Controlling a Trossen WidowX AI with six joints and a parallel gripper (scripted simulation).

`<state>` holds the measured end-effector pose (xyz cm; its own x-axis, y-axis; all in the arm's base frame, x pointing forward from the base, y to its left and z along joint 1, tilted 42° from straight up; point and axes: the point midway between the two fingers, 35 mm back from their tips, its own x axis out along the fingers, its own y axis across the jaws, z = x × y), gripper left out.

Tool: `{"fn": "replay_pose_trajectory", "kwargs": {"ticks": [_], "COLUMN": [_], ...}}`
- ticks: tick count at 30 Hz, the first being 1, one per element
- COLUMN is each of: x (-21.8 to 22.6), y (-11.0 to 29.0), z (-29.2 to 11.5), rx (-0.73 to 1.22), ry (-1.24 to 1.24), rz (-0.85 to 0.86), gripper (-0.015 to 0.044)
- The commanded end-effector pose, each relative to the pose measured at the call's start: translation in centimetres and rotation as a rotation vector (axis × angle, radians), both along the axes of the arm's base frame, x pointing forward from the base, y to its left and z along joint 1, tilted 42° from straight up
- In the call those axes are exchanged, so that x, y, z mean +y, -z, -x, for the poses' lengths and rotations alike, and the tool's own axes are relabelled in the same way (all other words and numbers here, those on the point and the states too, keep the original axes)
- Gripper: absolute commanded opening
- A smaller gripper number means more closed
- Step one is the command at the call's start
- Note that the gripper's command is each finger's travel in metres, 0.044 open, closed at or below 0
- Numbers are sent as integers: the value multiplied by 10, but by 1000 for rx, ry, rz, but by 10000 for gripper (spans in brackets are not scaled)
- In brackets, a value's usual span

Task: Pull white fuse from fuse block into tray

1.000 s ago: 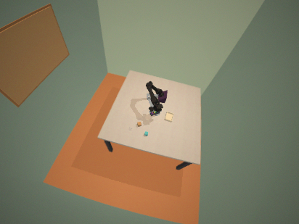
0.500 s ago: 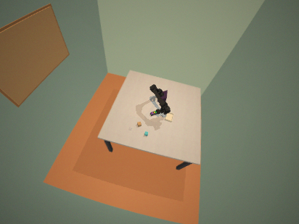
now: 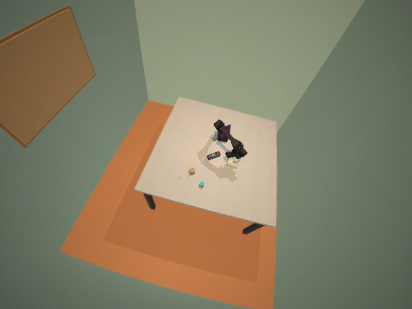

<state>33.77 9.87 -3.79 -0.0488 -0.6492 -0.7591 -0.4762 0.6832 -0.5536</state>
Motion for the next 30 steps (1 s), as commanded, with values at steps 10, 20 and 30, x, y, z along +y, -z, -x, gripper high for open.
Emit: {"fn": "replay_pose_trajectory", "kwargs": {"ticks": [10, 20, 30], "x": [12, 2, -9], "y": [23, 35, 47], "z": [5, 6, 7], "rx": [1, 0, 0], "ry": [1, 1, 1], "rz": [3, 3, 4], "gripper": [0, 0, 0]}}
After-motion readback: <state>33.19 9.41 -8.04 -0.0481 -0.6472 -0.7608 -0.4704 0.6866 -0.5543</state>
